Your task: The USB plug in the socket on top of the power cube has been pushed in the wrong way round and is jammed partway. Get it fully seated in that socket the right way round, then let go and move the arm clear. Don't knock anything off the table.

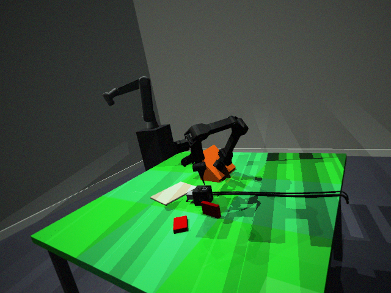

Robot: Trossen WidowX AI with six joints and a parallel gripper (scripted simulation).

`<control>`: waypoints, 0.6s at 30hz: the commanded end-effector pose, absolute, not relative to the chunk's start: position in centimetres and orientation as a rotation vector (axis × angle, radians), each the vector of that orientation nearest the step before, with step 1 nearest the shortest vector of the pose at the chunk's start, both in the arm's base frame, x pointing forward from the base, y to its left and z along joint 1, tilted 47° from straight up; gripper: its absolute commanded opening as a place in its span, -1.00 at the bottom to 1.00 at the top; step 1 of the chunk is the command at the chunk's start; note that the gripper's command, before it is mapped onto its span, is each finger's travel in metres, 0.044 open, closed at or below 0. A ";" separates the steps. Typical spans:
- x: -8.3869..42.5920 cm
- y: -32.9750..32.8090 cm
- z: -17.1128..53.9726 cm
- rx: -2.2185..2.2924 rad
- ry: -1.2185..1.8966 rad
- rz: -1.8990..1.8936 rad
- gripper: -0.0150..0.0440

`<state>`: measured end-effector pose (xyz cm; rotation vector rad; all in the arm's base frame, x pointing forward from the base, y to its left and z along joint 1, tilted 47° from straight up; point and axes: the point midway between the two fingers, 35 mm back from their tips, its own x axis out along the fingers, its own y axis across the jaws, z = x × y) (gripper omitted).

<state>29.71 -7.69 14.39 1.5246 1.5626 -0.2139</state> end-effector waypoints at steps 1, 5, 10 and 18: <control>29.7 -7.7 14.4 1.449 1.550 -0.137 -0.49; 29.7 -7.7 14.4 1.367 1.535 -0.055 -0.49; 29.7 -7.7 14.4 1.264 1.512 0.045 -0.49; 29.7 -7.7 14.4 1.096 1.466 0.198 -0.49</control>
